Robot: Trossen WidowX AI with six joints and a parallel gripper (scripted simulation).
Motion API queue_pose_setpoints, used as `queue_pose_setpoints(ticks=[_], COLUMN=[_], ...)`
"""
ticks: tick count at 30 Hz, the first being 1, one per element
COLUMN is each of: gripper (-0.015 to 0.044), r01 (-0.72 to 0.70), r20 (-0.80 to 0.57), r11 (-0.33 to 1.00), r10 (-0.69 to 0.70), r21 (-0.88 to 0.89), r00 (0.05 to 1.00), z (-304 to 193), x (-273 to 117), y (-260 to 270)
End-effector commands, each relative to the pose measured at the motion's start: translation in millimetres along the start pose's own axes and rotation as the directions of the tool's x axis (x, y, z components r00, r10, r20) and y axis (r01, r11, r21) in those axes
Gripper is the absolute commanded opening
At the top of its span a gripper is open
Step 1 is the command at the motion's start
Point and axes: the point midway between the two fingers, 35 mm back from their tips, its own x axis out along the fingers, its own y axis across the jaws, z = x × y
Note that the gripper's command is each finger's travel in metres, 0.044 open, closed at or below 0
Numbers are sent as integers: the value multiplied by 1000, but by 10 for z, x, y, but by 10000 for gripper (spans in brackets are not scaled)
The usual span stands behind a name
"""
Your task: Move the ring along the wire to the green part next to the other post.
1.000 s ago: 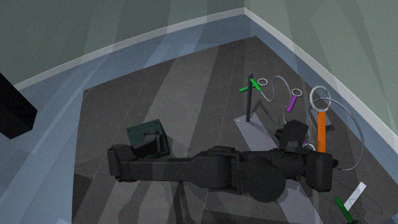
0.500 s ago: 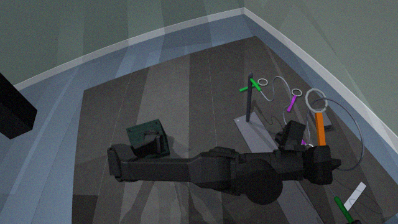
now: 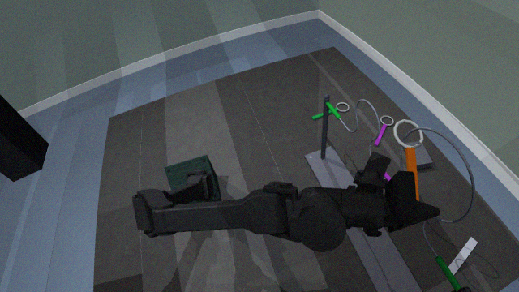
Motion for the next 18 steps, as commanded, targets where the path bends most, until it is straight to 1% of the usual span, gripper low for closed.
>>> queue_pose_setpoints(ticks=[1, 18], gripper=[-150, -150], r01=[25, 125], r20=[-29, 6], r11=[999, 966], r10=[-27, -127], r21=[-43, -226], r00=[999, 992], z=[-19, -9], x=[-68, -66], y=[-49, -129])
